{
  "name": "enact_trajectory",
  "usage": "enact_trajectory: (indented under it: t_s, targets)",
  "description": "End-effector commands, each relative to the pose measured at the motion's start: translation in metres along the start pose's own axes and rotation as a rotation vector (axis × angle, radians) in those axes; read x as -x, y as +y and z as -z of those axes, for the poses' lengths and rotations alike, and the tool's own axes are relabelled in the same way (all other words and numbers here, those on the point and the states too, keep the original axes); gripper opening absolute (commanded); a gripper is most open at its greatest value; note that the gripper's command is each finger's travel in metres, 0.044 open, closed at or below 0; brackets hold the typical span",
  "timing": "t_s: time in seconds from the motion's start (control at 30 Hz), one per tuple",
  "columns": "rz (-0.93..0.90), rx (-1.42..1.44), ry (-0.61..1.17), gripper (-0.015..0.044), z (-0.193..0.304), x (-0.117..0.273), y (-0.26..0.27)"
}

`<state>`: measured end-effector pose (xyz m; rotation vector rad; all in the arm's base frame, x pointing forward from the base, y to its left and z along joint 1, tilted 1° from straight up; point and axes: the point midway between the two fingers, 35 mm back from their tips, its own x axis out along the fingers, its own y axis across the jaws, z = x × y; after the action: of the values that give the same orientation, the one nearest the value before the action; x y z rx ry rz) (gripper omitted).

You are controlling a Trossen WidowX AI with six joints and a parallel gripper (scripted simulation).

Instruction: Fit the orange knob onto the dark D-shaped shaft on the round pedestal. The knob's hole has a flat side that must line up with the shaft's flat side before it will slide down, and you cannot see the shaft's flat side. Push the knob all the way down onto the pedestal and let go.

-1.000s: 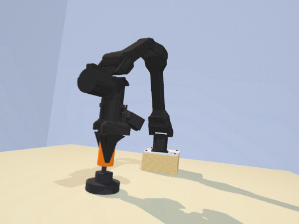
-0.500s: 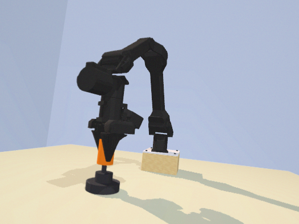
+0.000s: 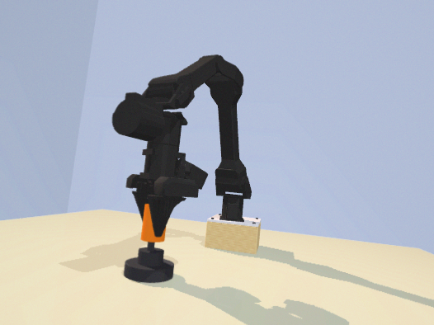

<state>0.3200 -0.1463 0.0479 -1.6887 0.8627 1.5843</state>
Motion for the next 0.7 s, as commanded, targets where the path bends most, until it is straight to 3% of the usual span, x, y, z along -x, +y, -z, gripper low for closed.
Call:
enact_trajectory:
  t_s: [0.0, 0.67]
  targets:
    - [-0.001, 0.007, 0.000, 0.0000, 0.0000, -0.0012, 0.0000]
    - [-0.001, 0.009, 0.000, 0.0000, 0.0000, -0.0012, 0.0000]
